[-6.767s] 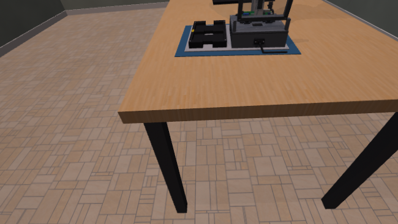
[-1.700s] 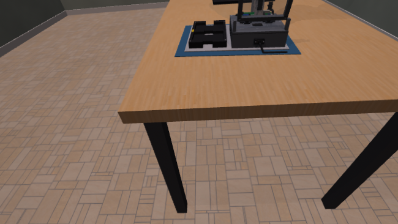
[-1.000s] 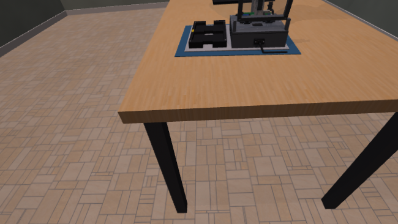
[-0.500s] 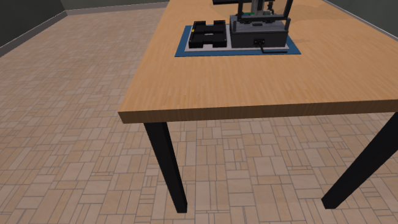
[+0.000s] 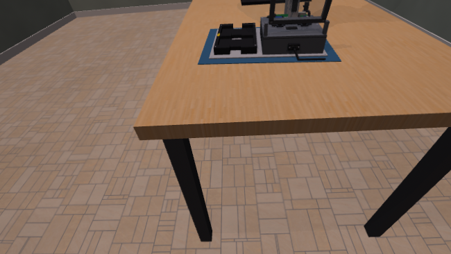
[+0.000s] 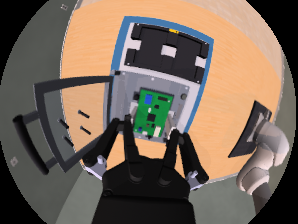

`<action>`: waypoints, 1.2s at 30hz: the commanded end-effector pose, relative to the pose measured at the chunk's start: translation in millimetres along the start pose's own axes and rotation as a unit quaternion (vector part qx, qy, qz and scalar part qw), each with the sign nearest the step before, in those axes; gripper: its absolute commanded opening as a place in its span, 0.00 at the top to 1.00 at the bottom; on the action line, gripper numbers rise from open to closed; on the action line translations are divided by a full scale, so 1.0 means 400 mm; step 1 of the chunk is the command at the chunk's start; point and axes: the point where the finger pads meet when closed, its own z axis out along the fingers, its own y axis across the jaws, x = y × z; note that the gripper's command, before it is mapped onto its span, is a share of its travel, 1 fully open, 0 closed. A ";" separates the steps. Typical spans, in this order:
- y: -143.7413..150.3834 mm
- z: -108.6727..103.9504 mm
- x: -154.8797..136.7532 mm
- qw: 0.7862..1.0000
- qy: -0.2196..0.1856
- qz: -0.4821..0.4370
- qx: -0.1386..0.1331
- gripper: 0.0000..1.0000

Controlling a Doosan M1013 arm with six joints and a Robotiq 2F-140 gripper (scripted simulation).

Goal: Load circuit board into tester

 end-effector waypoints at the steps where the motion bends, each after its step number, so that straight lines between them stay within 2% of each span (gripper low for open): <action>1: 0.000 0.000 0.000 1.000 0.000 0.000 0.000 0.54; 31: 0.000 0.008 0.000 1.000 0.000 0.000 0.000 0.54; 32: 0.000 0.008 0.000 1.000 0.000 0.000 0.000 0.42; 36: 0.000 0.008 0.000 1.000 0.000 0.000 0.000 0.42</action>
